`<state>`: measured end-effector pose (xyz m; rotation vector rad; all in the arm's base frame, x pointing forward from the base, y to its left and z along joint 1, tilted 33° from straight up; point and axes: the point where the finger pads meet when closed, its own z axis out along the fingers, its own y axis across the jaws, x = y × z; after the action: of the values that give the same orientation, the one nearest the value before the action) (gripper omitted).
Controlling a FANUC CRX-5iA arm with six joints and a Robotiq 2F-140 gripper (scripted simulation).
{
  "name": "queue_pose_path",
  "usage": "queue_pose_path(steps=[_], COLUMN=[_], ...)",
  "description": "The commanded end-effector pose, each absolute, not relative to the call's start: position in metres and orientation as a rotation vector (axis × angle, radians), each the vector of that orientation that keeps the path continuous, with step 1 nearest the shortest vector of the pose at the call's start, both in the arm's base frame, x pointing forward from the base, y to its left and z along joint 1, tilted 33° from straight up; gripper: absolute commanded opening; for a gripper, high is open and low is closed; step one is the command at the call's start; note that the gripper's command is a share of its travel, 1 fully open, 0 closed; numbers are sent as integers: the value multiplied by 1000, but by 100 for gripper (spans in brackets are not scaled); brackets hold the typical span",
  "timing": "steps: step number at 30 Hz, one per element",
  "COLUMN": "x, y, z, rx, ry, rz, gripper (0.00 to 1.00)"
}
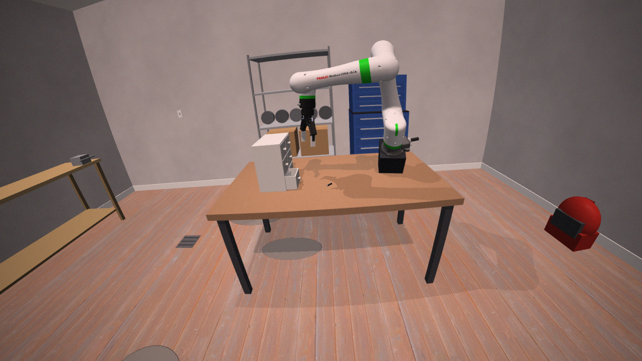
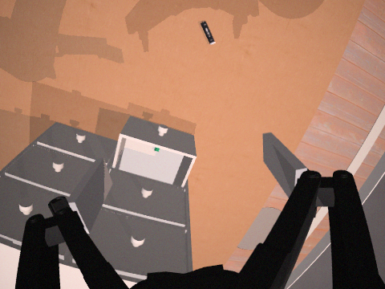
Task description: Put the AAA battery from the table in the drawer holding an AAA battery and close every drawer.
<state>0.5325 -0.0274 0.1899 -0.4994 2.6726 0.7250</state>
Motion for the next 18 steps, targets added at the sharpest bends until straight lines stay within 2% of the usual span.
queue_pose_path(steps=[1,18], x=[550,599], y=[-17,2], z=[180,150], rx=[-818,-1501], ry=[2499,1975], rz=[624,246], gripper=[100,100])
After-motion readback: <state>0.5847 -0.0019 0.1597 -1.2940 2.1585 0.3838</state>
